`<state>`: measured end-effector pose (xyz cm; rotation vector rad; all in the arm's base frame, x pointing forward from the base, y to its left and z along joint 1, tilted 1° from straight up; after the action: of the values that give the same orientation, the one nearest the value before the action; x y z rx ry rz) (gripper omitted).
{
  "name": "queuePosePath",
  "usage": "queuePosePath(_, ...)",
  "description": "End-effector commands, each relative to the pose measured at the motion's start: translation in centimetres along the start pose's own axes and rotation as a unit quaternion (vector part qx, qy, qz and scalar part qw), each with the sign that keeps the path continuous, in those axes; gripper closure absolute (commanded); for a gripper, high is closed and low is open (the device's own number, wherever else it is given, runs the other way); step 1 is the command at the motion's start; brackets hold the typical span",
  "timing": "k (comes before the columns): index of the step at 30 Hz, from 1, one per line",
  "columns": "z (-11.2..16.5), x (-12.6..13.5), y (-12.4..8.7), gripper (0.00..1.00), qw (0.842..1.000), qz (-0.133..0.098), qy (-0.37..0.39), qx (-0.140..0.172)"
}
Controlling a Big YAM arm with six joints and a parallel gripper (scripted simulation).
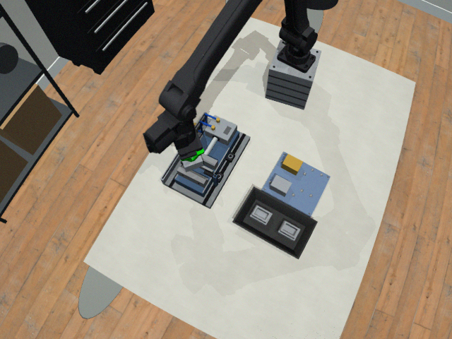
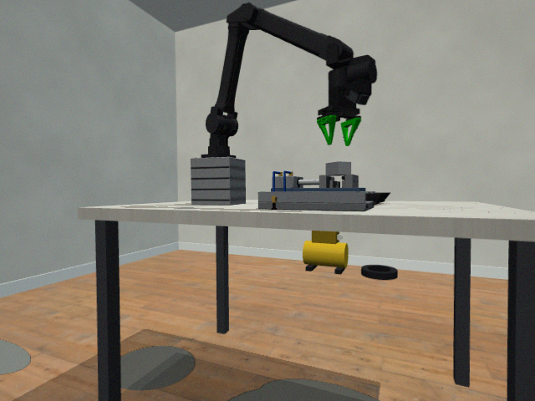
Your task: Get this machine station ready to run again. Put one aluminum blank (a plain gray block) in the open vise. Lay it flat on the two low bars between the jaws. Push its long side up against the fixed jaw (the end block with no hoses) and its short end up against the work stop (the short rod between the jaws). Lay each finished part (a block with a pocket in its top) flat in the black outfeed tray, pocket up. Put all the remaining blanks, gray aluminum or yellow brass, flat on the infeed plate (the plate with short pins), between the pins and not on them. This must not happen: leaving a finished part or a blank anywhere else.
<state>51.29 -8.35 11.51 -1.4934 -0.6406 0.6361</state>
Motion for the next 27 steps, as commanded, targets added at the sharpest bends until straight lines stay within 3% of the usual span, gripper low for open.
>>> queuePosePath(1,0.1,-0.2,1.7,0.36,1.000,0.007,0.009,0.008)
queuePosePath(27,0.1,-0.3,4.6,0.36,1.000,0.006,0.009,0.007)
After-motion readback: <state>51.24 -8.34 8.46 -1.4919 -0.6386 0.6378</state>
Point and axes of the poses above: the point where the finger pads meet when closed, its own y axis out along the fingers, its own x axis across the jaws, z = x × y, the point moved 10 cm from there along -y, back along the fingers, and after that the axes turned 10 degrees about y, right-handed, at the moved point
